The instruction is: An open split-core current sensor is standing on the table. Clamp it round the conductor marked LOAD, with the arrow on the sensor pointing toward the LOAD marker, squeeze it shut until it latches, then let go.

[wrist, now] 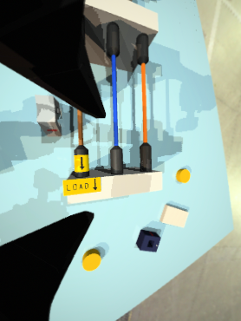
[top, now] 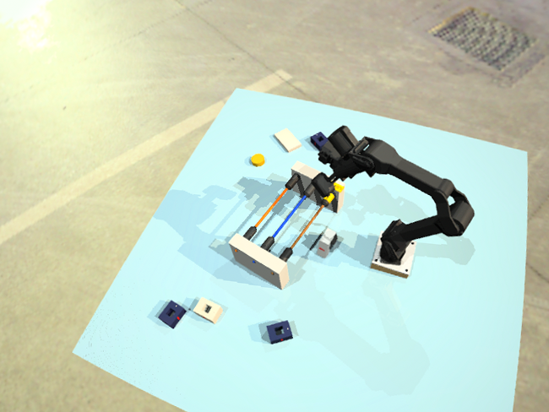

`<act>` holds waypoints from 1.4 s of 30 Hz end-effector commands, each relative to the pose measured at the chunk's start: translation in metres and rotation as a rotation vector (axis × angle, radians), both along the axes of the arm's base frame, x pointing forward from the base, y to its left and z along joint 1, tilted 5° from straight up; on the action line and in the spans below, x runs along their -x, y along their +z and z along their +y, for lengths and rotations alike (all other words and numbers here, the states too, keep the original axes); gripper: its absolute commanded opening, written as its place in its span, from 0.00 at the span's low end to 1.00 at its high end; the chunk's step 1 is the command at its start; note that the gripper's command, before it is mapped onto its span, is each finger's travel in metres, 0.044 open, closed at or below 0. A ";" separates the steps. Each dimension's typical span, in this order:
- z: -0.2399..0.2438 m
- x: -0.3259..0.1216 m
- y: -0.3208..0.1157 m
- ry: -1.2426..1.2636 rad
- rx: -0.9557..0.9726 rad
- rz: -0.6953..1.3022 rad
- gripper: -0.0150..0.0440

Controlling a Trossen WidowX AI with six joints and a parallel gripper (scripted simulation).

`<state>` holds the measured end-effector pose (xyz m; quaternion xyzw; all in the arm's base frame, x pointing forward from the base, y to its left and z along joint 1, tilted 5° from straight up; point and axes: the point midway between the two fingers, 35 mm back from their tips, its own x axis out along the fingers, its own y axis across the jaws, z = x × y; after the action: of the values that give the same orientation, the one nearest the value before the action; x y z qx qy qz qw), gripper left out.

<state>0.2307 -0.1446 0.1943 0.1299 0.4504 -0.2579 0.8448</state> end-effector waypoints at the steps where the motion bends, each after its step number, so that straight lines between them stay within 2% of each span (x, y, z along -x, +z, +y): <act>1: -0.013 0.045 -0.010 -0.154 -0.131 0.211 1.00; 24: -0.011 0.044 -0.012 -0.149 -0.135 0.215 1.00; 31: 0.057 0.010 -0.055 0.038 -0.261 0.386 1.00; 36: 0.114 0.005 -0.086 0.161 -0.310 0.551 1.00; 42: 0.122 0.006 -0.091 0.176 -0.313 0.575 1.00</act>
<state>0.2272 -0.0254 0.1083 0.1382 0.7063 -0.1376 0.6805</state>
